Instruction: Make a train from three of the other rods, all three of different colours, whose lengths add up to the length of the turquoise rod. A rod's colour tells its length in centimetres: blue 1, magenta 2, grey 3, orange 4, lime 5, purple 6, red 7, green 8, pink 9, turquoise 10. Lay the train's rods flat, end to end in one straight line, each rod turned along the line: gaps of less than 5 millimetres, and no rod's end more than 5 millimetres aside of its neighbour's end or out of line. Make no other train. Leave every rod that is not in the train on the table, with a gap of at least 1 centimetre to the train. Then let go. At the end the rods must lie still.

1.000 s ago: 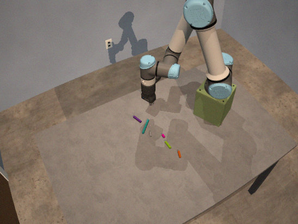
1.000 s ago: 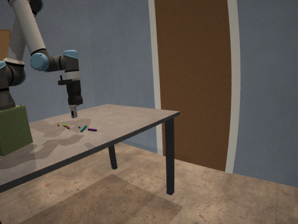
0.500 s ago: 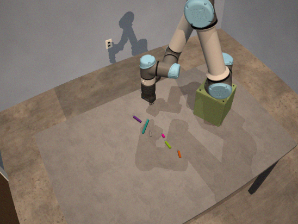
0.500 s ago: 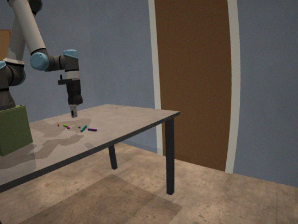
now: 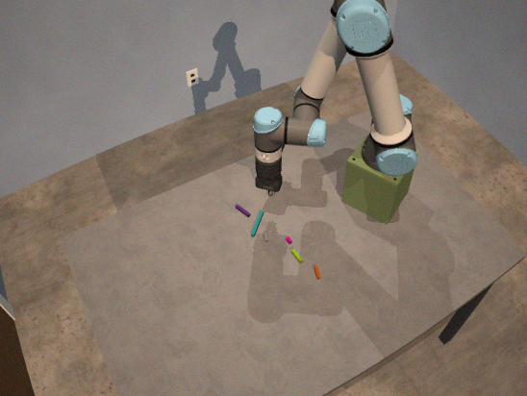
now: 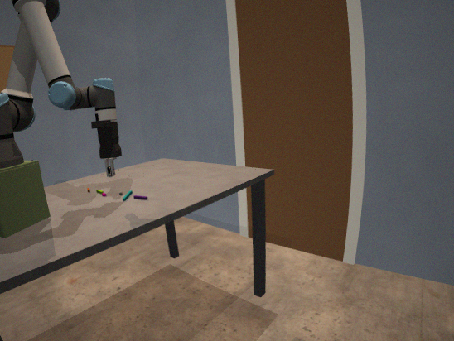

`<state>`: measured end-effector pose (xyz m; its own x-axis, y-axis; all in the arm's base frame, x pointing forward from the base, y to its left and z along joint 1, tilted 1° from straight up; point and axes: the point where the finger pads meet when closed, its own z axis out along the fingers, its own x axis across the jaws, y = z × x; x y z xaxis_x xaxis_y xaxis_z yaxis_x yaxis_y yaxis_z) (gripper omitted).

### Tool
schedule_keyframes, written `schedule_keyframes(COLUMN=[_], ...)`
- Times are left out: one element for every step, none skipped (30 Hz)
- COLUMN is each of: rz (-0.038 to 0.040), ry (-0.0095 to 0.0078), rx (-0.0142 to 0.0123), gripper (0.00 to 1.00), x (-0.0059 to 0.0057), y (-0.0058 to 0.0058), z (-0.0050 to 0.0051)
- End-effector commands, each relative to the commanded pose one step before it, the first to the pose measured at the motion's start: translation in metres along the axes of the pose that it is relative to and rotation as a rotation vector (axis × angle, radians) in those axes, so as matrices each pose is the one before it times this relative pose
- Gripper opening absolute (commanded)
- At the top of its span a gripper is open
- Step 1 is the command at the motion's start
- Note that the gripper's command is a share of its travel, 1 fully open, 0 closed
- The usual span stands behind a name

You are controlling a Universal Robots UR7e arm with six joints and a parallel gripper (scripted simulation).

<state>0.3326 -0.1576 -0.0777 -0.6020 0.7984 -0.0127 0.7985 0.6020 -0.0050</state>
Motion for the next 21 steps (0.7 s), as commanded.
schedule_keyframes(rz=[-0.16748, -0.03321, -0.03249, -0.03253, -0.03266, -0.03263, -0.03263, -0.03262, -0.03263, -0.03263, -0.03262, 0.0, 0.0, -0.0564, -0.05222, -0.02962, -0.0285, -0.03309, -0.03329, -0.03091, -0.02499], ry=[-0.00082, 0.0, 0.0, 0.0, 0.0, 0.0, -0.00001, -0.00001, -0.00001, -0.00001, -0.00001, 0.0, 0.0, -0.00002, -0.00002, -0.00001, -0.00001, -0.00001, -0.00002, -0.00001, -0.00001], rx=[-0.00041, 0.00001, 0.00001, 0.00001, 0.00001, 0.00001, 0.00001, 0.00001, 0.00001, 0.00002, 0.00002, 0.0, 0.0, 0.00003, 0.00003, 0.00002, 0.00002, 0.00003, 0.00003, 0.00003, 0.00002], gripper=[0.24, 0.24, 0.24, 0.24, 0.24, 0.24, 0.24, 0.24, 0.24, 0.24, 0.24, 0.24, 0.24, 0.24, 0.24, 0.24, 0.24, 0.24, 0.24, 0.24, 0.24], x=[0.01167, 0.00188, 0.00176, 0.00168, 0.00161, 0.00152, 0.00144, 0.00136, 0.00128, 0.00119, 0.00111, 0.0, 0.0, 0.0018, 0.00143, 0.00067, 0.00058, 0.0006, 0.00051, 0.00039, 0.00025], y=[0.01675, 0.00359, 0.00356, 0.00361, 0.00367, 0.00371, 0.00375, 0.00379, 0.00383, 0.00386, 0.00389, 0.0, 0.0, 0.00678, 0.00636, 0.00364, 0.00352, 0.00411, 0.00416, 0.00388, 0.00315], z=[-0.00031, -0.00001, -0.00001, -0.00002, -0.00002, -0.00002, -0.00002, -0.00002, -0.00002, -0.00002, -0.00002, 0.0, 0.0, -0.00003, -0.00003, -0.00002, -0.00002, -0.00002, -0.00002, -0.00002, -0.00002])
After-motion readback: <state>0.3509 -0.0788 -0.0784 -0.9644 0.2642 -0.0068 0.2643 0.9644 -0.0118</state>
